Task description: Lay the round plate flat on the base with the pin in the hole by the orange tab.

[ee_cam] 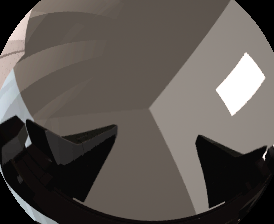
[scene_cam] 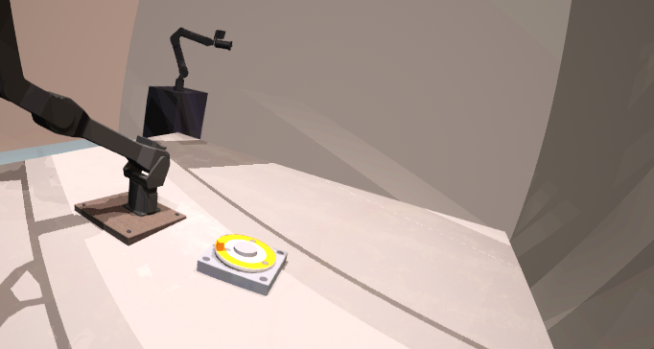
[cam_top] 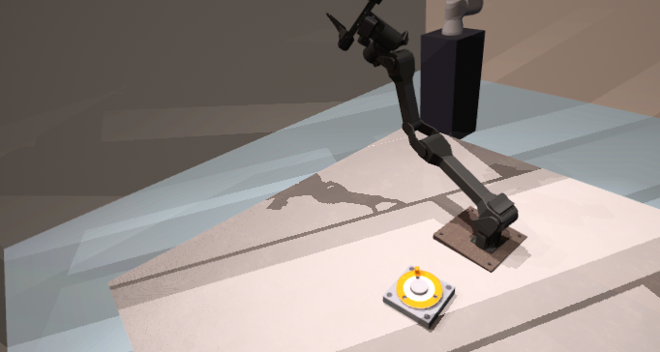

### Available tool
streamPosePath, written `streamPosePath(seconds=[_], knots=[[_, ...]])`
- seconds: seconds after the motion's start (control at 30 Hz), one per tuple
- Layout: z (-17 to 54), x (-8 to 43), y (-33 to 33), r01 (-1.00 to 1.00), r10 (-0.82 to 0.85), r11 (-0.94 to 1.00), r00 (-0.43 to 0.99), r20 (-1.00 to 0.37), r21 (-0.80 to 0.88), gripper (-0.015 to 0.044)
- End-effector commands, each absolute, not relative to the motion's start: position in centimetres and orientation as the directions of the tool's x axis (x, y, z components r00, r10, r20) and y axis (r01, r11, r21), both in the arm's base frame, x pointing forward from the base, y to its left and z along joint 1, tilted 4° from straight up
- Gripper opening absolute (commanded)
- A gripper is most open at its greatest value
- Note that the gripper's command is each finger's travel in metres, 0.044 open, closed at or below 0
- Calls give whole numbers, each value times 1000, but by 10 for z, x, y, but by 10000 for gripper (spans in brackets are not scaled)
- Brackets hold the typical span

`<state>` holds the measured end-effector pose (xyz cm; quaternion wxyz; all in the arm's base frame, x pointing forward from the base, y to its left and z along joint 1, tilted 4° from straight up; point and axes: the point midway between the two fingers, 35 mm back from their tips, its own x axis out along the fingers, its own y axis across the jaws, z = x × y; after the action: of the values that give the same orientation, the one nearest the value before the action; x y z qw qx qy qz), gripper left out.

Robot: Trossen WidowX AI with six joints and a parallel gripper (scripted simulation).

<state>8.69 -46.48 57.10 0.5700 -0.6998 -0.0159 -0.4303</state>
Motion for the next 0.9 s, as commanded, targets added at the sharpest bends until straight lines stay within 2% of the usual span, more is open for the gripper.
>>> streamPosePath(seconds=[0.0,0.1,0.27,0.47,0.53,0.67,0.8,0.87], knots=[[575,84,-461,504,-465,-376,623,629,-778,374],[618,47,-413,357,-411,-666,557,722,-655,295],[645,26,-372,228,-352,-820,523,776,-525,164],[690,0,-270,-73,-189,-982,494,849,-176,6],[697,-2,-245,-142,-148,-986,495,856,-88,0],[711,3,-165,-354,-11,-913,523,852,205,0],[712,17,-109,-474,81,-784,563,823,402,0],[708,33,-67,-550,148,-638,600,786,540,0]])
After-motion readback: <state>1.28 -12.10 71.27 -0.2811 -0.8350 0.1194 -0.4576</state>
